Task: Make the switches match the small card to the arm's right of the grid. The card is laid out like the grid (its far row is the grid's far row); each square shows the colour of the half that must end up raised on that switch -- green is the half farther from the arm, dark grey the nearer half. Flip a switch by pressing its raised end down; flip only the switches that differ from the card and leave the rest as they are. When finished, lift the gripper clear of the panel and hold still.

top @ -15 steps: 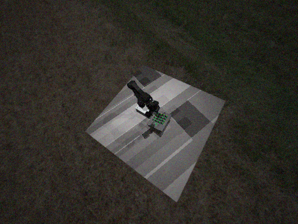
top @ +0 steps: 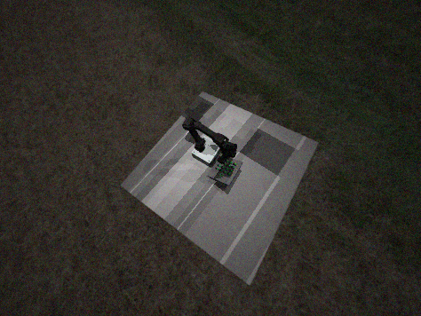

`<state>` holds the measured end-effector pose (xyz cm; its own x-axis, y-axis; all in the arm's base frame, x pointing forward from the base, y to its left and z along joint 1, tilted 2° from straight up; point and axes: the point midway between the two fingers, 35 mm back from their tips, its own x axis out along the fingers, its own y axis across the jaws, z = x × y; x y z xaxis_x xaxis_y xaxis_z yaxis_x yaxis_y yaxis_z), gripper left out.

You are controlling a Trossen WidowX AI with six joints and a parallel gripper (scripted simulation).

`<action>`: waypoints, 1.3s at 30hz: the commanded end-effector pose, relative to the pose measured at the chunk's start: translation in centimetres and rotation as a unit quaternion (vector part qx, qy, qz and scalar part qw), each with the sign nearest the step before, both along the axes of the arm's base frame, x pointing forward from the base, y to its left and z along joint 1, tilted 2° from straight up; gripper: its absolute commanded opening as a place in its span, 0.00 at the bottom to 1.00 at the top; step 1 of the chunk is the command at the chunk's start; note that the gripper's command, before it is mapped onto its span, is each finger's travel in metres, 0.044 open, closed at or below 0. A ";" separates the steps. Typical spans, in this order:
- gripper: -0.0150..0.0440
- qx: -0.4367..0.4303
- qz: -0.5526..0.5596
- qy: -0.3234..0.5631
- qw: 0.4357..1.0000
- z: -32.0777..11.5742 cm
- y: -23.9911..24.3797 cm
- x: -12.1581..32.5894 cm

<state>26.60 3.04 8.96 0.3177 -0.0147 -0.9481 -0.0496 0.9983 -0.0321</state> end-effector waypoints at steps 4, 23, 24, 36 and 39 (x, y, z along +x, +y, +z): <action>0.25 -0.001 -0.008 -0.006 1.000 -1.5 0.1 1.1; 0.25 -0.002 -0.008 0.000 1.000 -5.0 0.0 2.4; 0.25 -0.002 -0.008 0.000 1.000 -5.2 0.0 2.4; 0.25 -0.002 -0.008 0.000 1.000 -5.4 0.0 2.5; 0.25 -0.002 -0.008 0.000 1.000 -5.4 0.0 2.5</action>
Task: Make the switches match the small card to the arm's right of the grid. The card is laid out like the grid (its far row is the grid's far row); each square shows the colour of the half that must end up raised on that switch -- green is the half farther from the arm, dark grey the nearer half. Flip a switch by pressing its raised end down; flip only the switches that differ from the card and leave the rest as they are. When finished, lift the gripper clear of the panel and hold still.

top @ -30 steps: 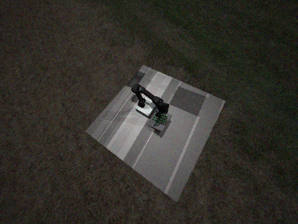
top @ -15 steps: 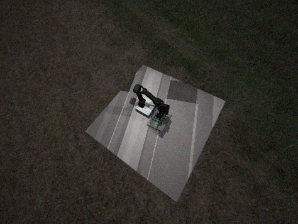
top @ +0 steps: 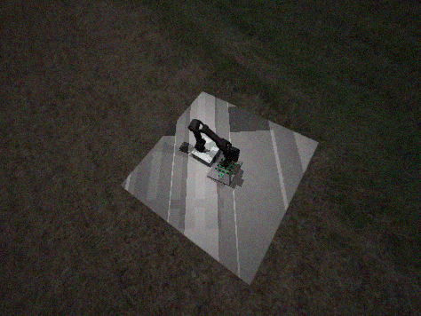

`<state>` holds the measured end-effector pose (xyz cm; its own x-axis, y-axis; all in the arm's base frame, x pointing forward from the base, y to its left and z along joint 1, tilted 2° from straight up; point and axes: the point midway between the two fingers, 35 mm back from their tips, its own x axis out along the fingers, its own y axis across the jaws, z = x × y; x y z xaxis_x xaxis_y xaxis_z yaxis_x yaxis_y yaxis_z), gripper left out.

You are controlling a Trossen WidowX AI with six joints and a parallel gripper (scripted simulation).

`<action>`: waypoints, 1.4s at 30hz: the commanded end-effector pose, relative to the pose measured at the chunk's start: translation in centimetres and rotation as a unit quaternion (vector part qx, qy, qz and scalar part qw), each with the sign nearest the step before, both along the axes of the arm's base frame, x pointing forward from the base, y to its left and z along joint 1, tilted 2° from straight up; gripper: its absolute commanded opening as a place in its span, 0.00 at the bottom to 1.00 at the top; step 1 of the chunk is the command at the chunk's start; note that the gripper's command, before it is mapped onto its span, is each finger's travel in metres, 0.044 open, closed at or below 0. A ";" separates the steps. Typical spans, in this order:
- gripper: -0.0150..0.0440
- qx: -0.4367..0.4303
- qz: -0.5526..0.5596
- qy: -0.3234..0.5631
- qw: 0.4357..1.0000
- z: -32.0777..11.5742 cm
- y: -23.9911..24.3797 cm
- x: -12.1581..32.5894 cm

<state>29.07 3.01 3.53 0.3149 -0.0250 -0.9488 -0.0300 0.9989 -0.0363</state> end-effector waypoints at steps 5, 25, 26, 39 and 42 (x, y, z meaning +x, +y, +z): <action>0.25 0.000 0.002 -0.001 1.000 0.0 0.0 0.1; 0.25 0.000 0.002 -0.001 1.000 -0.2 0.0 0.1; 0.25 0.000 0.002 -0.001 1.000 -0.3 0.0 0.1; 0.25 0.000 0.002 -0.001 1.000 -0.4 0.0 0.2; 0.25 0.000 0.002 -0.001 1.000 -0.5 0.0 0.2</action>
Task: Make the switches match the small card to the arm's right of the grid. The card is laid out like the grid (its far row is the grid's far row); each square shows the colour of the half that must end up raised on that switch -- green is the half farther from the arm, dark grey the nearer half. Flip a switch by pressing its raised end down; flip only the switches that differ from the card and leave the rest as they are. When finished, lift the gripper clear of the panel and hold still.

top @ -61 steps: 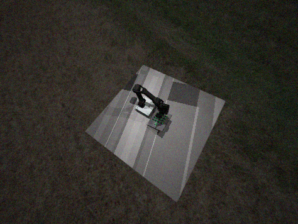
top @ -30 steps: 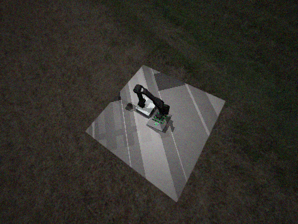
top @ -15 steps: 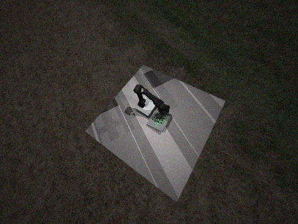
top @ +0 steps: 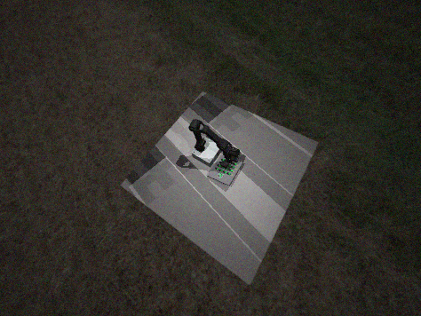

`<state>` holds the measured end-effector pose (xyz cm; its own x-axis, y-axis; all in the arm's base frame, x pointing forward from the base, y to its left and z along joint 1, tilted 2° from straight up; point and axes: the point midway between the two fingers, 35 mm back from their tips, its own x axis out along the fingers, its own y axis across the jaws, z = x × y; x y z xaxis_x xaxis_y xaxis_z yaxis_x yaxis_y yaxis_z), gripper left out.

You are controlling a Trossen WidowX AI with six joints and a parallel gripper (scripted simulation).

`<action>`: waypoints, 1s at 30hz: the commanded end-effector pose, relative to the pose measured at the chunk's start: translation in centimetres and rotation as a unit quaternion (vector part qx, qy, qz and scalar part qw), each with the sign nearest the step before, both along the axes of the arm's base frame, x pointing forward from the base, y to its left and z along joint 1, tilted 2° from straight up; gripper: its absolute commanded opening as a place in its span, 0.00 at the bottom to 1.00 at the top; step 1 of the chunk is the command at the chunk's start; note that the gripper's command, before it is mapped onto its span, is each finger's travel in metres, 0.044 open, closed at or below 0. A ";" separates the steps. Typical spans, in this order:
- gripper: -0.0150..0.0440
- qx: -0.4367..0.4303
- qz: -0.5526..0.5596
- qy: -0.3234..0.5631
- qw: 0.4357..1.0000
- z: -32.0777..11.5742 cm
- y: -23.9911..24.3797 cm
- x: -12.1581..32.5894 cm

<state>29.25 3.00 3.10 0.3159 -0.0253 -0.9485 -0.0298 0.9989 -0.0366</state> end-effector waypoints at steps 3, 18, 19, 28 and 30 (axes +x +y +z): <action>0.25 0.001 0.002 -0.001 1.000 -0.1 0.0 0.1; 0.25 0.001 0.002 -0.013 1.000 5.9 -0.4 -2.5; 0.25 0.001 0.002 -0.013 1.000 5.8 -1.1 -2.8; 0.25 0.000 0.003 -0.025 1.000 2.4 -3.3 -2.8; 0.25 0.000 0.003 -0.026 1.000 2.1 -3.3 -2.8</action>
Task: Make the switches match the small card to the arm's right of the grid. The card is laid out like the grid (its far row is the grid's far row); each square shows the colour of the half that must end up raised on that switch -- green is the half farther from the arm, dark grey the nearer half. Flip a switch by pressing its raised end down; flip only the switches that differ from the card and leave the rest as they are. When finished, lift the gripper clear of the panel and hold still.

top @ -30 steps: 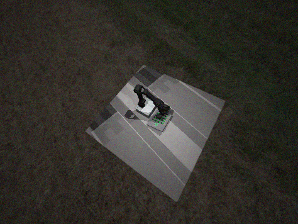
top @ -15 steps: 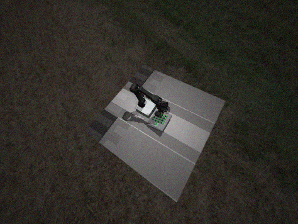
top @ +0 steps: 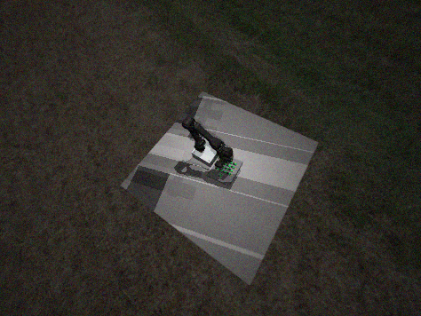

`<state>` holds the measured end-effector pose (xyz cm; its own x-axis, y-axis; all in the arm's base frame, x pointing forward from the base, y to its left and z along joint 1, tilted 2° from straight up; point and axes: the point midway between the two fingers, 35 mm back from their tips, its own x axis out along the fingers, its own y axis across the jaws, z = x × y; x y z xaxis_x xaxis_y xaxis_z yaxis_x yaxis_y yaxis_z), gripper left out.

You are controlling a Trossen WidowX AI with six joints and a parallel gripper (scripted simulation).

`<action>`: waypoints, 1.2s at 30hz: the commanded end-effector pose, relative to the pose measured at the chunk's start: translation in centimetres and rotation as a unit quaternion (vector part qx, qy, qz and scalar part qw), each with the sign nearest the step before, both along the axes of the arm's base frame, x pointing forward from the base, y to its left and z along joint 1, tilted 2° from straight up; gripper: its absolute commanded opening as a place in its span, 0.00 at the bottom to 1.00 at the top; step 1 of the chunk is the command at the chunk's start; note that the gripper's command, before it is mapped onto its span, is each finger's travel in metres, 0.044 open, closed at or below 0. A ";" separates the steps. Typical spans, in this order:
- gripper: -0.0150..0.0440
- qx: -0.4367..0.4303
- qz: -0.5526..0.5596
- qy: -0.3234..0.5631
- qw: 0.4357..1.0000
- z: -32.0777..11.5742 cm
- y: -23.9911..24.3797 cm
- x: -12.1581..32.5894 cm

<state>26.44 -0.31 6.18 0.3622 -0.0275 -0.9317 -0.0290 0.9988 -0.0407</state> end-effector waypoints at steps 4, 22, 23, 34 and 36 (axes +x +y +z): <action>0.25 0.001 0.002 -0.001 1.000 -1.0 0.0 0.1; 0.25 0.001 0.002 -0.001 1.000 -3.2 -0.1 0.9; 0.25 0.001 0.002 -0.001 1.000 -3.3 -0.1 0.9; 0.25 0.001 0.002 -0.001 1.000 -3.3 -0.1 0.9; 0.25 0.001 0.002 -0.001 1.000 -3.3 -0.1 0.9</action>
<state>27.24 -0.46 2.92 0.3621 -0.0273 -0.9317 -0.0293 0.9987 -0.0407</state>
